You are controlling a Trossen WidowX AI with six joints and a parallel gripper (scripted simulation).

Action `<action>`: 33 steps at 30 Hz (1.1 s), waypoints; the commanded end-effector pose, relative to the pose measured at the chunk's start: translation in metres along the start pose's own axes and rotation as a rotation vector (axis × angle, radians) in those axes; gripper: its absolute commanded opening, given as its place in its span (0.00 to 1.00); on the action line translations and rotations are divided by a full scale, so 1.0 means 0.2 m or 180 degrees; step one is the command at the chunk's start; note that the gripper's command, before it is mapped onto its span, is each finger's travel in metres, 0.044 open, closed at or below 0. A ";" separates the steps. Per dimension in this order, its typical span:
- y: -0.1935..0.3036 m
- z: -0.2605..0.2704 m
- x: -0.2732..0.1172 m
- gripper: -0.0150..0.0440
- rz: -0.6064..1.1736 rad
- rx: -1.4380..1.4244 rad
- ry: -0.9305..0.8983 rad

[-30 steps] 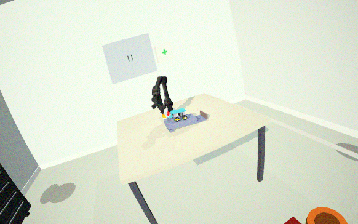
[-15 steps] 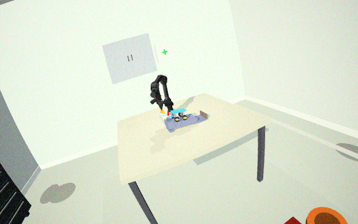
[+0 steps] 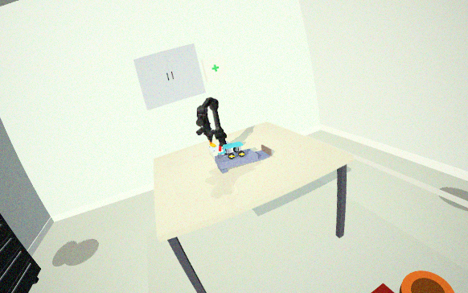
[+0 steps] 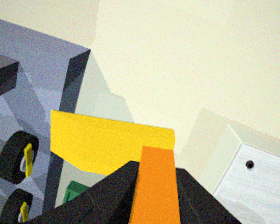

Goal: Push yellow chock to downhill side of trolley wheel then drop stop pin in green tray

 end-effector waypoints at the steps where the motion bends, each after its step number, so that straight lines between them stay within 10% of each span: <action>1: 0.00 0.00 0.00 0.25 0.0006 -0.0423 -0.0009; 33: 0.00 0.00 0.00 0.25 -0.0009 -0.3884 -0.0013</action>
Point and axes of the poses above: the point midway between the two fingers, 35 mm back from their tips, its own x axis out along the fingers, its own z axis across the jaws, y = z × x, the point moved 6 cm from there along -x, back along the fingers, and after that the axes turned 14 degrees about -x, right-handed, at the moved point
